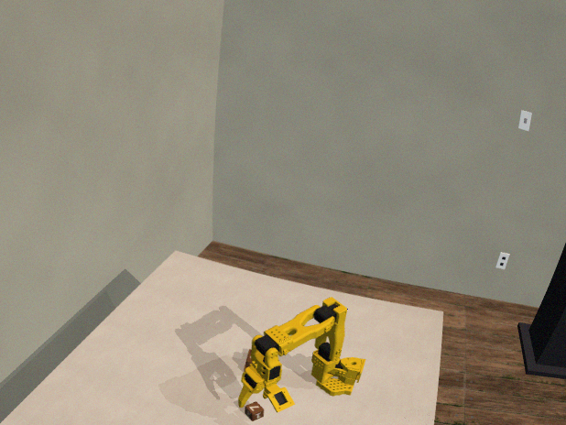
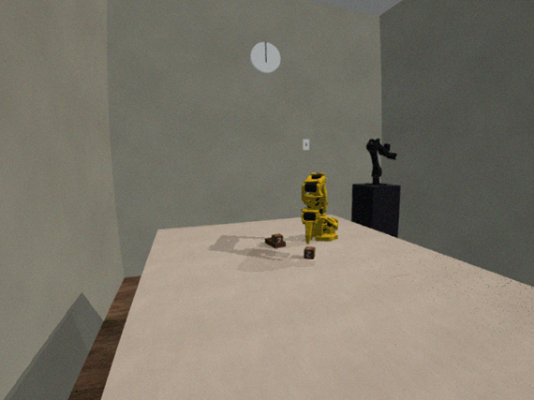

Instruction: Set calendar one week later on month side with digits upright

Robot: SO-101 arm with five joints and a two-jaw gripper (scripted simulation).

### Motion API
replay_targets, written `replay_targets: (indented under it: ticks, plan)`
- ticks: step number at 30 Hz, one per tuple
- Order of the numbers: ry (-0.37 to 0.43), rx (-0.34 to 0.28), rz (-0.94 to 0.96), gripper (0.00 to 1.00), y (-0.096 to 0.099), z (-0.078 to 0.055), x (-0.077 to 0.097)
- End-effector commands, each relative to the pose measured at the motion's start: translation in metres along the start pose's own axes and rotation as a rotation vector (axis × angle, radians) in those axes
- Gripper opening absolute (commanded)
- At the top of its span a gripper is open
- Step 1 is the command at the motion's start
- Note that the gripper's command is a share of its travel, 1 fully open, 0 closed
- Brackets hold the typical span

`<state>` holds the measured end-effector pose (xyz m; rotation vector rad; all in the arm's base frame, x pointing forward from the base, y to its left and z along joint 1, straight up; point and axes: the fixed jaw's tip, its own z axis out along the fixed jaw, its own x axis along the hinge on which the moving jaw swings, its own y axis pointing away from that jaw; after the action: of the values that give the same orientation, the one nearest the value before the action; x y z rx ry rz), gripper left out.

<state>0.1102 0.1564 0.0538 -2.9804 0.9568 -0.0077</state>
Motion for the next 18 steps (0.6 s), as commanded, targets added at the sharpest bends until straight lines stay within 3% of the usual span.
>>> replay_targets:
  ticks: [1, 18]
  plan:
    - [-0.002, 0.029, -0.001, 0.35, -0.004, 0.001, -0.002]
    - [-0.002, 0.029, -0.001, 0.35, -0.005, 0.024, -0.002]
